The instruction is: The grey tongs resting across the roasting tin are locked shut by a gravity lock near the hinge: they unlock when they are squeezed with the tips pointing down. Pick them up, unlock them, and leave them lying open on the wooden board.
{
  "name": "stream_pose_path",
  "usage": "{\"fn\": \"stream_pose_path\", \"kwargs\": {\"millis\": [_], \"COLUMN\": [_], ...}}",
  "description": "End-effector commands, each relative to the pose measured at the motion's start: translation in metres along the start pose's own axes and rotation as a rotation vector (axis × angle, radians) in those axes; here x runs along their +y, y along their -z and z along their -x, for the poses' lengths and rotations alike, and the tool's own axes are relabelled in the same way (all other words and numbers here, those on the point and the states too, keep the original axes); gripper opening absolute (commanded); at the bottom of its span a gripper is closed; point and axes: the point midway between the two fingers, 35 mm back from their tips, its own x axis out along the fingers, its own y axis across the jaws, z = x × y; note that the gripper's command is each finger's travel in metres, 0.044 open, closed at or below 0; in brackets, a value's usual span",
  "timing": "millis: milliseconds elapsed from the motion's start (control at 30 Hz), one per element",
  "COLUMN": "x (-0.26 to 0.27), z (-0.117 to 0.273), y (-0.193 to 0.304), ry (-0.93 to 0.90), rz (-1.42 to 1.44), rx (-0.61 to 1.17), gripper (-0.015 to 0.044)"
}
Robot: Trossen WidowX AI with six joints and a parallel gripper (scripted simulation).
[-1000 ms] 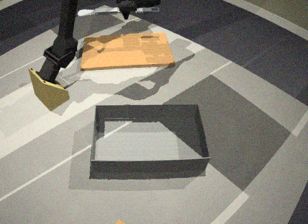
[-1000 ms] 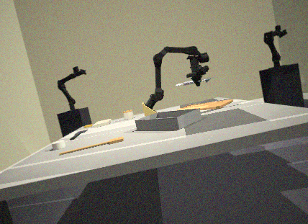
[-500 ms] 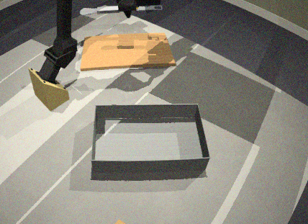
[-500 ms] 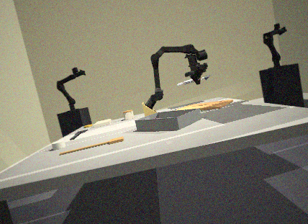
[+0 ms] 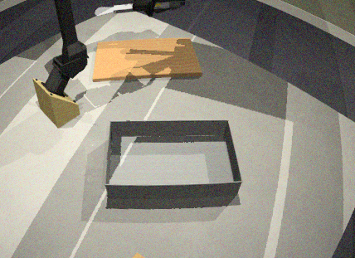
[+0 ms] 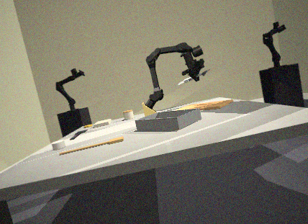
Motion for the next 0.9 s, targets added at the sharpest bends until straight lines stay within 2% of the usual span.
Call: {"fn": "stream_pose_path", "kwargs": {"millis": [0, 867], "x": [-0.002, -0.005], "z": [0.007, 0.04], "y": [0.0, 0.005], "ry": [-0.026, -0.115], "rz": [-0.018, -0.069], "rx": [-0.037, -0.294], "gripper": [-0.015, -0.015]}}
